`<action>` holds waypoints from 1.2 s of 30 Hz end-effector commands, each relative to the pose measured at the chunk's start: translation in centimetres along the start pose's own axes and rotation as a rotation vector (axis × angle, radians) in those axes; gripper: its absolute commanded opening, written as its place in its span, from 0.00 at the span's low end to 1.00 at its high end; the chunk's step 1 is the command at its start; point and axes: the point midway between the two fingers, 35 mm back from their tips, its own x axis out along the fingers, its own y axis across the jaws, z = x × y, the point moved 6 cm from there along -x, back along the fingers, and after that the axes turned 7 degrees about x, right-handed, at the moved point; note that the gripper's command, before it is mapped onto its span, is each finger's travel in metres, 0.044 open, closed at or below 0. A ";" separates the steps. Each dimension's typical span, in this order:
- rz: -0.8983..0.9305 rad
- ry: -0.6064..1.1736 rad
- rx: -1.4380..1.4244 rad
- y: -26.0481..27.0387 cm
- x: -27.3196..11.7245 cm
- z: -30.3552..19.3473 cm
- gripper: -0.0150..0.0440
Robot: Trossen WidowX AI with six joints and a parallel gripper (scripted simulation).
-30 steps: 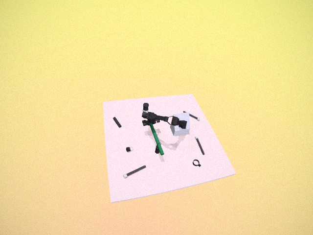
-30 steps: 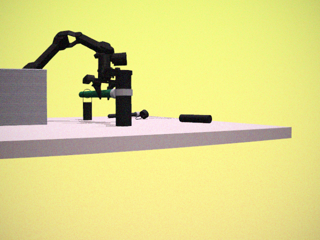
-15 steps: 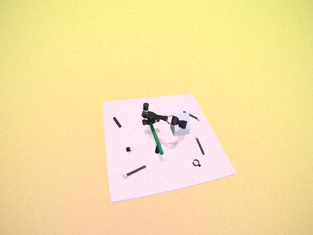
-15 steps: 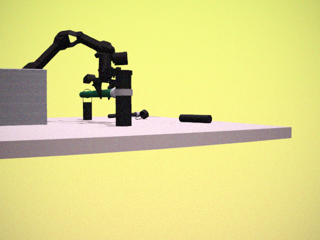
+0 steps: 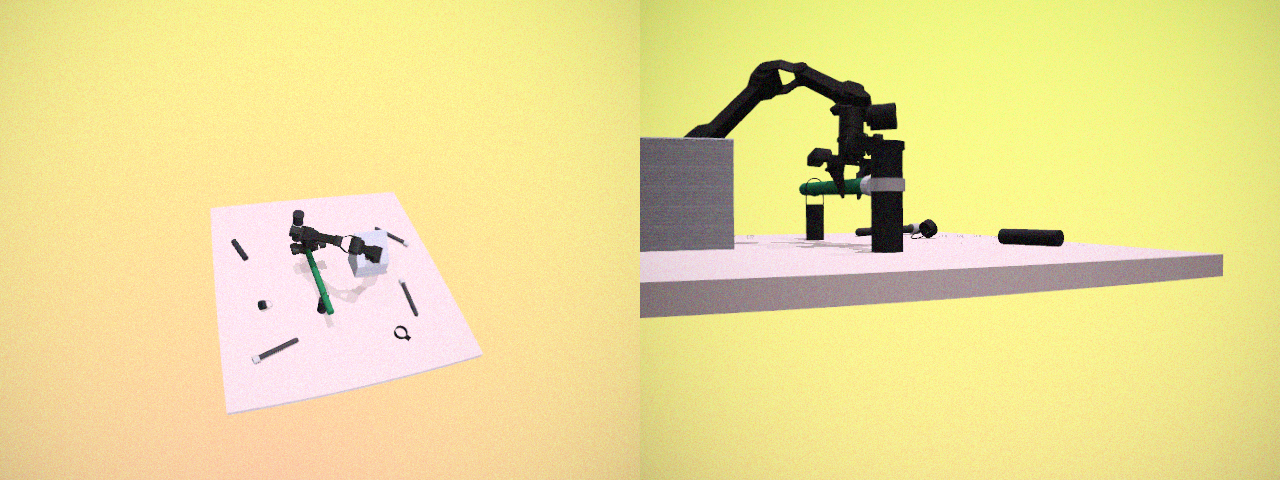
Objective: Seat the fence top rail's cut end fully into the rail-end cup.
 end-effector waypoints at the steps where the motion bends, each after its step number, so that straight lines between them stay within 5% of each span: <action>1: 0.023 -0.018 0.003 0.3 -0.9 0.8 0.25; 18: -0.002 0.001 -0.001 0.1 0.1 0.4 0.25; 36: -0.004 0.002 -0.001 -0.2 -2.9 -1.5 1.00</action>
